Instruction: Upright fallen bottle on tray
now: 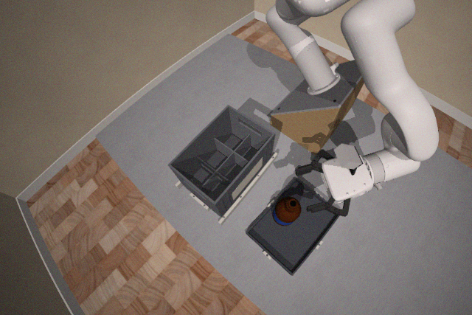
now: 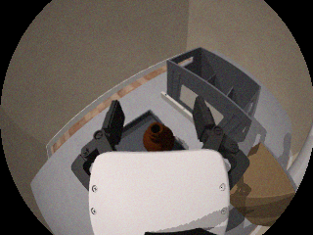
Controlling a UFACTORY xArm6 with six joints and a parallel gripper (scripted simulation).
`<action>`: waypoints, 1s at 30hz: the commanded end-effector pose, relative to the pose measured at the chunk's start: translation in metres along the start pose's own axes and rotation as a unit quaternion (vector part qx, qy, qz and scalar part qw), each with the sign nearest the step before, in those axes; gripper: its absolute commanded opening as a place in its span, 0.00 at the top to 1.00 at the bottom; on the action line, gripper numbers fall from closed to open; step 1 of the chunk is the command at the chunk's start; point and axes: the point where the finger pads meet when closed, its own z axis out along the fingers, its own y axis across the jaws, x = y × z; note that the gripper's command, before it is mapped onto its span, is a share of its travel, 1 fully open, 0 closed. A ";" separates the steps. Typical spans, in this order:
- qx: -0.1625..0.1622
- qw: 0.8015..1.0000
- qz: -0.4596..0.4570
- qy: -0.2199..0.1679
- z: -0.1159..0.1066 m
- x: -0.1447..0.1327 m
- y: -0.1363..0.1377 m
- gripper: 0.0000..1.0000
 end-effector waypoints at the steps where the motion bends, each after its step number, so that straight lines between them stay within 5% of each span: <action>1: 0.000 1.000 0.002 0.000 0.000 0.003 -0.001 0.00; 3: 0.000 1.000 0.002 0.000 0.000 0.003 -0.001 0.00; 4: 0.000 1.000 0.002 0.000 0.000 0.003 -0.001 1.00; 30: 0.000 1.000 0.002 0.000 0.000 0.003 -0.001 1.00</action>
